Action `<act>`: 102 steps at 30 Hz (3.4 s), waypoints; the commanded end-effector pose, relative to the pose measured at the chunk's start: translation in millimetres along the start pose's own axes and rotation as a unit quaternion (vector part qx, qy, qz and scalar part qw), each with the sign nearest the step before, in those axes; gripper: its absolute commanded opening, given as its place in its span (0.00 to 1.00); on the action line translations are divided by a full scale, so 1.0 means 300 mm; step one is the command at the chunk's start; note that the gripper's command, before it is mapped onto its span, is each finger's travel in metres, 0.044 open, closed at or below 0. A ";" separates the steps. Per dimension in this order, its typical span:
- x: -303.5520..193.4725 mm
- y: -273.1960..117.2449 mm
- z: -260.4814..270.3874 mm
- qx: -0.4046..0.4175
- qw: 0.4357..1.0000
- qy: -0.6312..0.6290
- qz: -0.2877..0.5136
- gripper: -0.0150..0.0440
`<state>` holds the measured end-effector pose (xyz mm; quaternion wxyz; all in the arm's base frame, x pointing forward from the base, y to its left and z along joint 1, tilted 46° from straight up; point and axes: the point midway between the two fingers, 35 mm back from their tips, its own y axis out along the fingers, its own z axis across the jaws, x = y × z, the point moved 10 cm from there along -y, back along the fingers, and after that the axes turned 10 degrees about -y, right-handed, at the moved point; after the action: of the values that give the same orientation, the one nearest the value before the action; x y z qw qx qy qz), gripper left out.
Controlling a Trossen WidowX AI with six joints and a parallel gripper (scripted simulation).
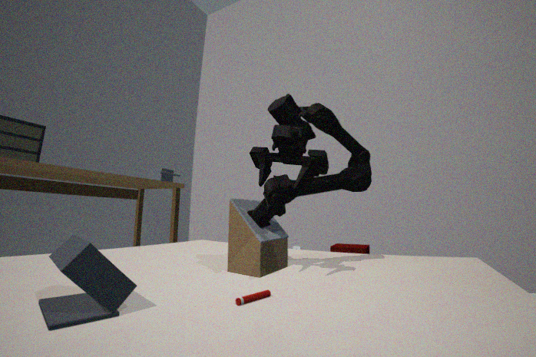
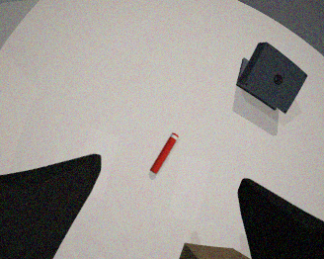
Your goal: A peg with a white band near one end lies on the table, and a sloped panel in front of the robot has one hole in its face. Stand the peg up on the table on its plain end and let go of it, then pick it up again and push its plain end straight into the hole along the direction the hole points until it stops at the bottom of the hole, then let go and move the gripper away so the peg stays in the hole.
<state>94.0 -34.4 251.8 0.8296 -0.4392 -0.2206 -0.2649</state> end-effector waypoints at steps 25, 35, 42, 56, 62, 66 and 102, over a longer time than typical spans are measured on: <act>0.164 0.580 -0.140 0.066 0.946 0.181 0.259 1.00; 0.147 0.642 -0.135 0.064 0.939 0.190 0.279 1.00; 0.132 0.676 -0.129 0.063 0.939 0.189 0.279 1.00; 0.096 0.742 -0.113 0.063 0.939 0.189 0.279 1.00; 0.080 0.769 -0.106 0.063 0.939 0.189 0.279 1.00; 0.068 0.786 -0.100 0.063 0.939 0.189 0.279 1.00; 0.024 0.843 -0.077 0.066 0.939 0.191 0.279 0.44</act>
<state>263.1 64.1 90.5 0.9248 -0.3669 0.0524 -0.0855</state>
